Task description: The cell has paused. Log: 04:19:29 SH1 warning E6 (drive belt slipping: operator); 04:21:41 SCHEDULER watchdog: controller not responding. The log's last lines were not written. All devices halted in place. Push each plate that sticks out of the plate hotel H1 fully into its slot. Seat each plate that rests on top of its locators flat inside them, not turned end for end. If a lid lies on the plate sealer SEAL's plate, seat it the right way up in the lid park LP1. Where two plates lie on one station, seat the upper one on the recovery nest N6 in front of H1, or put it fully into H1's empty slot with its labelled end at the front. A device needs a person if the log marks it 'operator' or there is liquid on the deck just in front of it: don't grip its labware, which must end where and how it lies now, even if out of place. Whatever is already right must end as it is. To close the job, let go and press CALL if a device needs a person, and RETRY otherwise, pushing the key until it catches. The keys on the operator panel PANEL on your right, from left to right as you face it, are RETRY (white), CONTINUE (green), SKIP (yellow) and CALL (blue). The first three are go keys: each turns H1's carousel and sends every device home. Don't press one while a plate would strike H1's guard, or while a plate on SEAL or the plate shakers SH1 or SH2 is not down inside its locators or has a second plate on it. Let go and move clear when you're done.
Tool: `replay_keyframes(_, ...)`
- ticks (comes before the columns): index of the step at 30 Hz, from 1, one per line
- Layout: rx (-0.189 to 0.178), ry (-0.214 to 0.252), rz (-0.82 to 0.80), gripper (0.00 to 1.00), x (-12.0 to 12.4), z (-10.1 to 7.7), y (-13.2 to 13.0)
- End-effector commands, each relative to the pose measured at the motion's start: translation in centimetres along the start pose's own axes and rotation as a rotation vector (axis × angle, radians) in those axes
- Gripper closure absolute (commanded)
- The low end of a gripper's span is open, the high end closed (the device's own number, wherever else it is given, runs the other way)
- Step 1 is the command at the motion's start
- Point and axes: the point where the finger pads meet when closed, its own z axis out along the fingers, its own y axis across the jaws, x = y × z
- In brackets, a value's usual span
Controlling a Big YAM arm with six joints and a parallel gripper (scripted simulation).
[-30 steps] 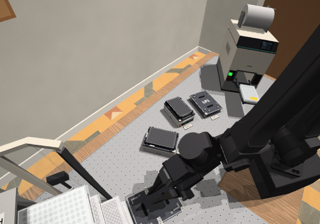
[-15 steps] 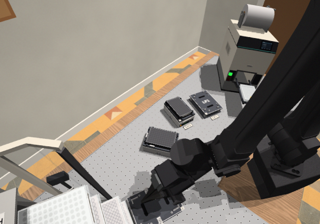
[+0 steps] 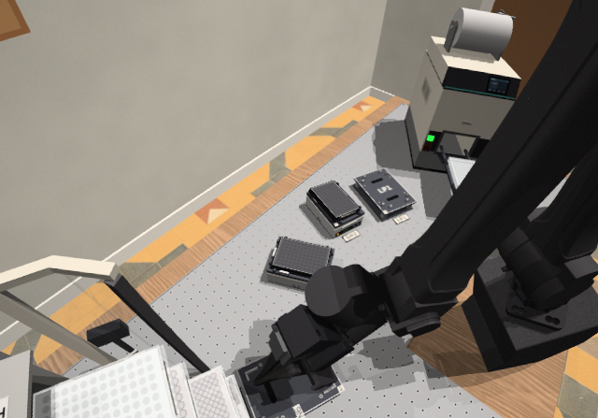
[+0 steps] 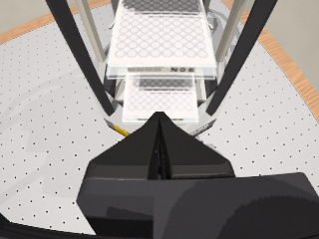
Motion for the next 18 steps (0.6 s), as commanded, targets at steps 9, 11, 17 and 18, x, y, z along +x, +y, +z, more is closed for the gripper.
replay_keyframes(9, -0.003, -0.018, 0.011, 1.0, -1.9, 2.2, -0.1)
replay_keyframes(11, -0.003, -0.018, 0.011, 1.0, -1.9, 2.2, -0.1)
replay_keyframes(17, -0.004, -0.014, 0.012, 1.0, -2.1, 2.9, 0.0)
replay_keyframes(18, -0.003, -0.021, 0.01, 1.0, -2.5, 3.0, -0.1)
